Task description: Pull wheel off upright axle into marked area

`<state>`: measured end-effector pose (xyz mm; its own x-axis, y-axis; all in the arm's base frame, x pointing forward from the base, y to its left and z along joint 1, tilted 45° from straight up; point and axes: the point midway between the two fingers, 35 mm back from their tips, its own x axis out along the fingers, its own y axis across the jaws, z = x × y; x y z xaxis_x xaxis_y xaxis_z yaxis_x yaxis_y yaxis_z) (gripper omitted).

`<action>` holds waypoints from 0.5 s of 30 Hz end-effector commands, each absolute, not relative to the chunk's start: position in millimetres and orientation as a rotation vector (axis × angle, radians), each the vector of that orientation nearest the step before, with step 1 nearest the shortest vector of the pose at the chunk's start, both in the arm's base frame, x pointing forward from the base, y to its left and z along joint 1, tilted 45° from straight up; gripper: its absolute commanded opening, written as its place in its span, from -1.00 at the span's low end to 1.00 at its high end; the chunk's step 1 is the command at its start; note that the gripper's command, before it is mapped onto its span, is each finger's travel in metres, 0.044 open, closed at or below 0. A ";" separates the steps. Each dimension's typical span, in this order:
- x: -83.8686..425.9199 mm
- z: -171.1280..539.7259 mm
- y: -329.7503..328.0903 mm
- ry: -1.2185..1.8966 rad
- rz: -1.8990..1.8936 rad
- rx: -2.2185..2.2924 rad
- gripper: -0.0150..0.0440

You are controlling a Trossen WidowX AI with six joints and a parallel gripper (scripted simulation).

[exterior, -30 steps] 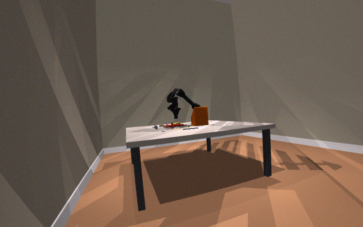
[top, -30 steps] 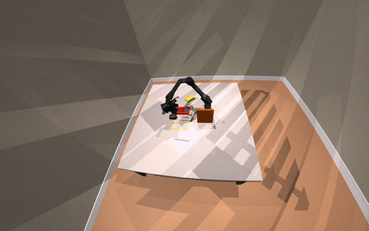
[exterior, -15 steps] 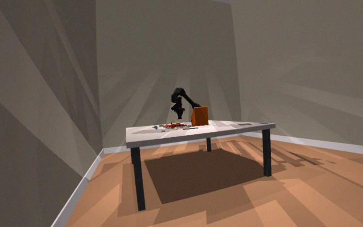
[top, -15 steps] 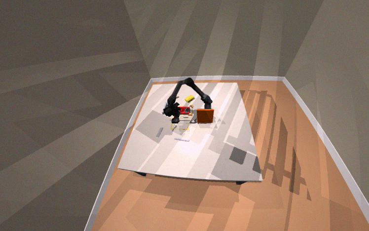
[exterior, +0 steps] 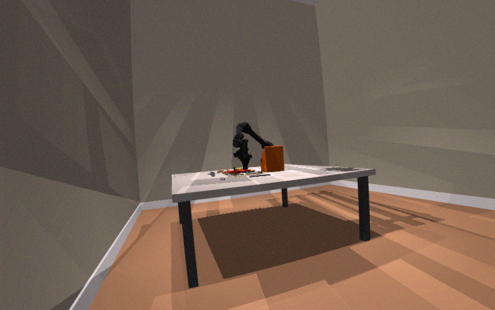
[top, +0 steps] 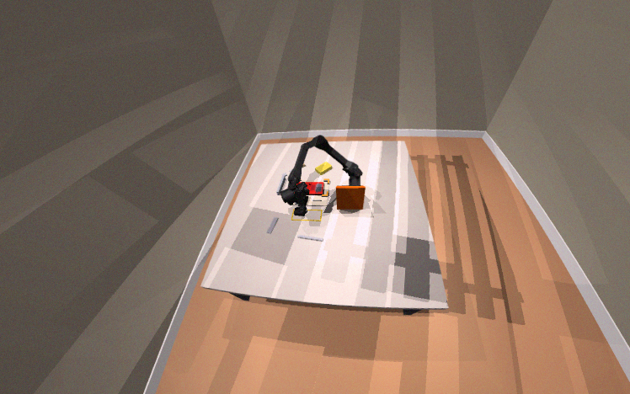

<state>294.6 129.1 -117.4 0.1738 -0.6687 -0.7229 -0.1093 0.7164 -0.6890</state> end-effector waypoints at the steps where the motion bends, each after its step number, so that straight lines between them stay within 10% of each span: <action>1: 293.7 -139.9 103.6 1.376 -0.458 -0.733 -0.49; 11: 294.7 -150.2 91.9 1.376 -0.460 -0.735 -0.49; 15: 296.1 -147.8 95.7 1.373 -0.459 -0.723 -0.14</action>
<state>296.0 95.5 -148.1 0.1623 -0.6802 -0.7149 -0.1143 0.7066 -0.6983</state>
